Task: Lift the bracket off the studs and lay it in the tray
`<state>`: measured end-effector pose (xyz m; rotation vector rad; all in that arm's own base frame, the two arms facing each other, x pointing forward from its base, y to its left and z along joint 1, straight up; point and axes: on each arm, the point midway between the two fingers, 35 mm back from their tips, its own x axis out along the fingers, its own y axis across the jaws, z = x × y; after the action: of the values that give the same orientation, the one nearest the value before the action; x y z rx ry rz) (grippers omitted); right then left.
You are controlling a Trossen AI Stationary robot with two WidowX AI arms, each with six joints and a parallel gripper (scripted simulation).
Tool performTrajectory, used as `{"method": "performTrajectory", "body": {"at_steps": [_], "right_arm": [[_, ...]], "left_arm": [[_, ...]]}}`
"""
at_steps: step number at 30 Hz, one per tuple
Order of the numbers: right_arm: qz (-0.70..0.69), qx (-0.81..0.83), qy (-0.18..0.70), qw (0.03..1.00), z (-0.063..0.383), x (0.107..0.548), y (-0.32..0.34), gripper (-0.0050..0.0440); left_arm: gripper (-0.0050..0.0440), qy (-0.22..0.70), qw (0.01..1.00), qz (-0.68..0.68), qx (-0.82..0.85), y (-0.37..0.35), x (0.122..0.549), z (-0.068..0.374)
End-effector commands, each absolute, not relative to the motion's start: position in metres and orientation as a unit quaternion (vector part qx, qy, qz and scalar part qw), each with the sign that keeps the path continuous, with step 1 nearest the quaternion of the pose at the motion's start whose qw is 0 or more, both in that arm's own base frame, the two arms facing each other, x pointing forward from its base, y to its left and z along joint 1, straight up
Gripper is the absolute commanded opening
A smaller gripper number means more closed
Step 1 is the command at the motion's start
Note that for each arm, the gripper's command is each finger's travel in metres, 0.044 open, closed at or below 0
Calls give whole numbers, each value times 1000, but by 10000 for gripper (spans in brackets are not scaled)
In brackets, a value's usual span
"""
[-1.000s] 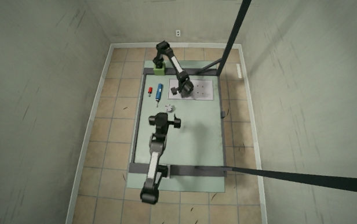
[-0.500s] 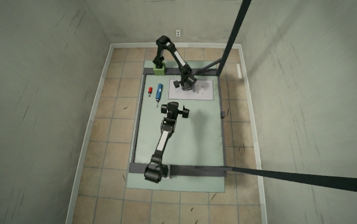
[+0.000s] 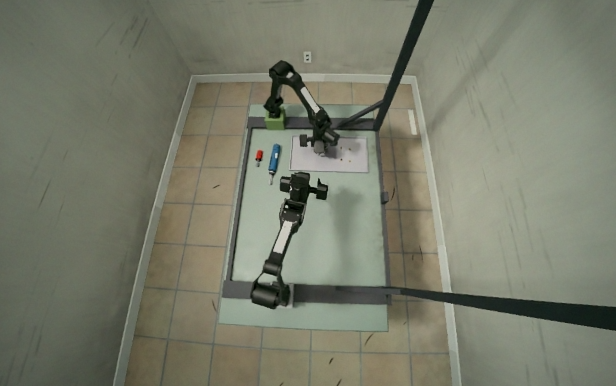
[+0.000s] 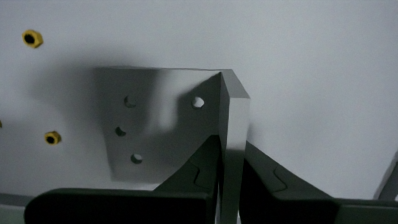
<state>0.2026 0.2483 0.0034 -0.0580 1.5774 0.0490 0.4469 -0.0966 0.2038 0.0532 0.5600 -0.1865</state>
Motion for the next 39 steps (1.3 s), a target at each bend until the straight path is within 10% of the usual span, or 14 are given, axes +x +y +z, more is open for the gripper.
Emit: {"method": "performTrajectory", "body": {"at_steps": [1, 39], "right_arm": [[17, 3, 697, 717, 16, 206, 253, -50], [12, -3, 703, 711, -19, 205, 252, -50]], "left_arm": [[440, 260, 961, -94, 25, -97, 448, 218], [440, 260, 961, -94, 25, -97, 448, 218]]}}
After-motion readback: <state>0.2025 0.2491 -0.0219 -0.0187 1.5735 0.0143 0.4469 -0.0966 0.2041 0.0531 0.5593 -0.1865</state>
